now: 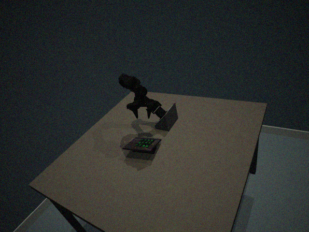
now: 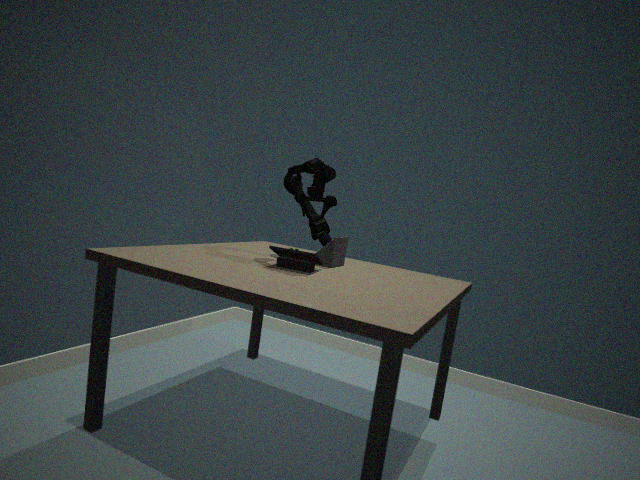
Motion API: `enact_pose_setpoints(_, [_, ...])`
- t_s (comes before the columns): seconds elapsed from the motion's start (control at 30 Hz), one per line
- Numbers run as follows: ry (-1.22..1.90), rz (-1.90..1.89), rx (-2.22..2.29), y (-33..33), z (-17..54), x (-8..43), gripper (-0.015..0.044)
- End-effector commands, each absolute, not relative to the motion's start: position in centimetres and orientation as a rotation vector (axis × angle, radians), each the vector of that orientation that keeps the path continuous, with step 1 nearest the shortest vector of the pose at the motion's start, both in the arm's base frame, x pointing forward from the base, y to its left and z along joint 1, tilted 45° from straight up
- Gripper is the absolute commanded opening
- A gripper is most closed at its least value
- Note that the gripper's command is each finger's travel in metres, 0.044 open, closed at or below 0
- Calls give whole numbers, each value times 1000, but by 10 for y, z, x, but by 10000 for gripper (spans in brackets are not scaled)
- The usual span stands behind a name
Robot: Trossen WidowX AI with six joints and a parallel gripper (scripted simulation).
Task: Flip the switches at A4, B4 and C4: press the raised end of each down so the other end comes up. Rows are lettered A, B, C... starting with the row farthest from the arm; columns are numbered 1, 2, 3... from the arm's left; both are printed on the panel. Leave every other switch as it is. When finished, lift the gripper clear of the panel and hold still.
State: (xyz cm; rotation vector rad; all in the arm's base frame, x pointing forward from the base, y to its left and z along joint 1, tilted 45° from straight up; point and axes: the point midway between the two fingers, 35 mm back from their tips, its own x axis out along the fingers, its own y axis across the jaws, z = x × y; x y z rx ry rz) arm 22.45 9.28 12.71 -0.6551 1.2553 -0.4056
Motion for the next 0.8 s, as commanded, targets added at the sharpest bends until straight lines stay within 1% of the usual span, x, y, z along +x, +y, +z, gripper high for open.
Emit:
enact_pose_setpoints(0.0, [1257,-405,-655,92,126,226,374])
enact_pose_setpoints(0.1, [1271,-399,-662,73,113,247,295])
enact_pose_setpoints(0.3, [1268,-425,-707,11,92,296,137])
enact_pose_setpoints(0.47, [1267,-430,-717,3,91,301,6])
enact_pose_setpoints(0.6, [1289,-441,-715,-18,68,310,0])
enact_pose_setpoints(0.77, [1290,-442,-714,-20,66,311,0])
